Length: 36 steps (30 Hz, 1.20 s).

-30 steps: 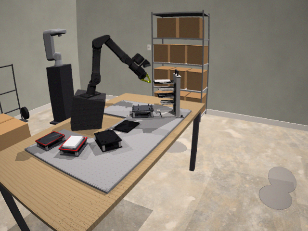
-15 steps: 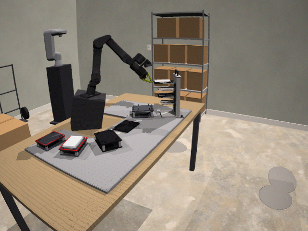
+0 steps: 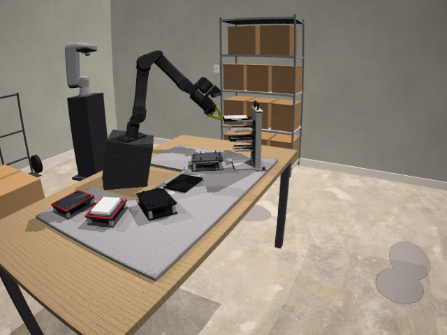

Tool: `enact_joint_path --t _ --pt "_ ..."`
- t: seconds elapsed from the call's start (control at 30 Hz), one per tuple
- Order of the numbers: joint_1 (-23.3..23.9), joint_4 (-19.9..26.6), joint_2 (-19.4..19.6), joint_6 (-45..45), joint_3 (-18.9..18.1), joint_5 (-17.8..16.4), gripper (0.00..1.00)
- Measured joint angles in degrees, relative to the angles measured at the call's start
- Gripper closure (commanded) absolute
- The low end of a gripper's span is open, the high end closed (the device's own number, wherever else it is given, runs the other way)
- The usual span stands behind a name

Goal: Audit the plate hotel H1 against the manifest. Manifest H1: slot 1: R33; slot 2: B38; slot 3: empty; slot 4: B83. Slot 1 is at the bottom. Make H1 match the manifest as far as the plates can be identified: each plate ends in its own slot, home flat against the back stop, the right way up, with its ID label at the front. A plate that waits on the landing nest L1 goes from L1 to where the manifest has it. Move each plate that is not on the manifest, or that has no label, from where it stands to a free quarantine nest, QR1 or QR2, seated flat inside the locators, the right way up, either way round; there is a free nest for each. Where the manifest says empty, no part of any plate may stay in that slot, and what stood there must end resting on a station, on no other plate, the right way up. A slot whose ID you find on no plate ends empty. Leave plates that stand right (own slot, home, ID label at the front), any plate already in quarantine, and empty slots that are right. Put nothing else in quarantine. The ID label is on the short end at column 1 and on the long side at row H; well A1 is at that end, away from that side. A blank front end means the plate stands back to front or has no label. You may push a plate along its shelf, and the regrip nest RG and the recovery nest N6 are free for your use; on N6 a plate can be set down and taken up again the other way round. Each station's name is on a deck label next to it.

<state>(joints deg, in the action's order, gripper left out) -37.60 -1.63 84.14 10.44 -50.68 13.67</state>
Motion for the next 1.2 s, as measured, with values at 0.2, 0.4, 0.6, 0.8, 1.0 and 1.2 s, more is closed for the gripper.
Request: enact_joint_path --t 0.2,0.4,0.6,0.8,1.0,1.2 --pt "0.3 0.1 1.0 -0.1 -1.0 -0.2 1.0" --pt "0.5 0.2 1.7 -0.2 -1.8 -0.4 1.0" --pt "0.6 0.3 2.0 -0.3 -2.5 -0.5 1.0" --pt "0.9 0.4 3.0 -0.4 -3.4 -0.7 1.0" --pt "1.1 0.5 3.6 -0.5 -4.3 -0.8 1.0" --pt "1.1 0.7 4.1 -0.6 -5.0 -1.0 1.0"
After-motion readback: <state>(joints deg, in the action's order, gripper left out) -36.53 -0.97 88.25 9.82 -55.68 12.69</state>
